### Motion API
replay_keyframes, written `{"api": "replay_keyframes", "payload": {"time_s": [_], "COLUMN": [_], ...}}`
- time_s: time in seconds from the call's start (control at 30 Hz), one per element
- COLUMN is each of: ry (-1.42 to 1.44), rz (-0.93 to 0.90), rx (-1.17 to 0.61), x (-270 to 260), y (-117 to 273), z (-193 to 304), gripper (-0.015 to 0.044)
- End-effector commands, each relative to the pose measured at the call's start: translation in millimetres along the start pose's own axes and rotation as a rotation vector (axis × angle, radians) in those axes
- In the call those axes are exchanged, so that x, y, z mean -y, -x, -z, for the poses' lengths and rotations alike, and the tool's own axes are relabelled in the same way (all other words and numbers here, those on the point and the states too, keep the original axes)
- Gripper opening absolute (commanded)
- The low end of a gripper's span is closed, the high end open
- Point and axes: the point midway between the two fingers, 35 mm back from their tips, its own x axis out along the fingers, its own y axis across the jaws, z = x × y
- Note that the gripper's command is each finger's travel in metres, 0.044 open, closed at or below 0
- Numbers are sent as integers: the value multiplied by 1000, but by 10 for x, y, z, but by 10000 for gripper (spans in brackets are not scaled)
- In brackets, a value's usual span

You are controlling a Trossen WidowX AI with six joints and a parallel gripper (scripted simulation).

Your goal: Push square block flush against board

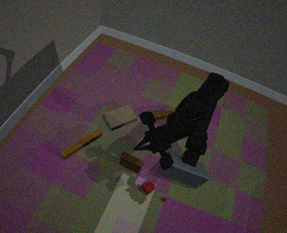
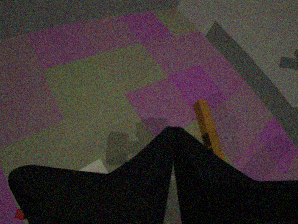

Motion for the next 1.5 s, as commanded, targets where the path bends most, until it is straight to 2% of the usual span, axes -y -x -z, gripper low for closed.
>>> {"api": "replay_keyframes", "payload": {"time_s": [0.0,0.43,0.9,1.1,1.23,1.47], "ry": [70,270,435,441,438,438], "rz": [-50,-257,-568,-585,-583,-583], "rx": [-97,-419,-725,-739,-743,-743], "x": [-29,-164,-342,-360,-496,-495], "y": [-194,-777,-1218,-1253,-1515,-1522], "z": [62,460,1002,1048,1372,1401], "gripper": [0,0,0,0,0,0]}}
